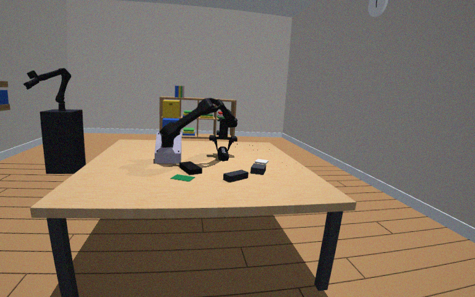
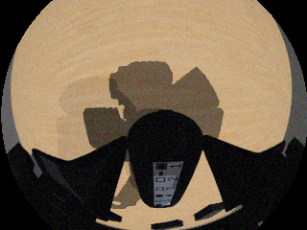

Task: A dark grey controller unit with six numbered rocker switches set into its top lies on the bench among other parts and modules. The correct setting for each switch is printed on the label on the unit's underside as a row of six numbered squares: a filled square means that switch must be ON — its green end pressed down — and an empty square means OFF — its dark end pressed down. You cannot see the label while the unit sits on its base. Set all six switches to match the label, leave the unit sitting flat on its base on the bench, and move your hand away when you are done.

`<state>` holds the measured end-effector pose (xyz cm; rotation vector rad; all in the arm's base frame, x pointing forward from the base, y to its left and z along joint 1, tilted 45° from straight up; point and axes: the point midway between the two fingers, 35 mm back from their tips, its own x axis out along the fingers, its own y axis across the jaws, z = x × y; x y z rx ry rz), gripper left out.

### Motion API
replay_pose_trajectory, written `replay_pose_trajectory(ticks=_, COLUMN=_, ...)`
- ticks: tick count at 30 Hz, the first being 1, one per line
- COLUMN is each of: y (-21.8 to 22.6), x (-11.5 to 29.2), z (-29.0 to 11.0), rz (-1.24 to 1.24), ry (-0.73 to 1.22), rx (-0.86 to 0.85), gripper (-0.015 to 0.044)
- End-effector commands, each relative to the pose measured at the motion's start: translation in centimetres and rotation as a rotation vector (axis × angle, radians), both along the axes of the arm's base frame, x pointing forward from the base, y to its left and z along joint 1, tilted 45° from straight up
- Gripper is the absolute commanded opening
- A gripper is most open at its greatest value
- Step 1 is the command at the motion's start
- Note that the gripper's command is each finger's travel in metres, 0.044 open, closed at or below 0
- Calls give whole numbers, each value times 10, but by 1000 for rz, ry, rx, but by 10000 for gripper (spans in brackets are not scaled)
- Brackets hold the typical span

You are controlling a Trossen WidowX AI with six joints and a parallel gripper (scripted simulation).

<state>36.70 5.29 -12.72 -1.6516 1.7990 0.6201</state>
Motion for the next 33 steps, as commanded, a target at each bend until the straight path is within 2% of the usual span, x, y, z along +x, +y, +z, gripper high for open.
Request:
replay_pose_trajectory(ticks=1, y=3, x=2, z=7, rz=-4, ry=-12, rx=3, gripper=336)
replay_pose_trajectory(ticks=33, y=10, x=1, z=32, rz=-4, ry=-12, rx=3, gripper=336)
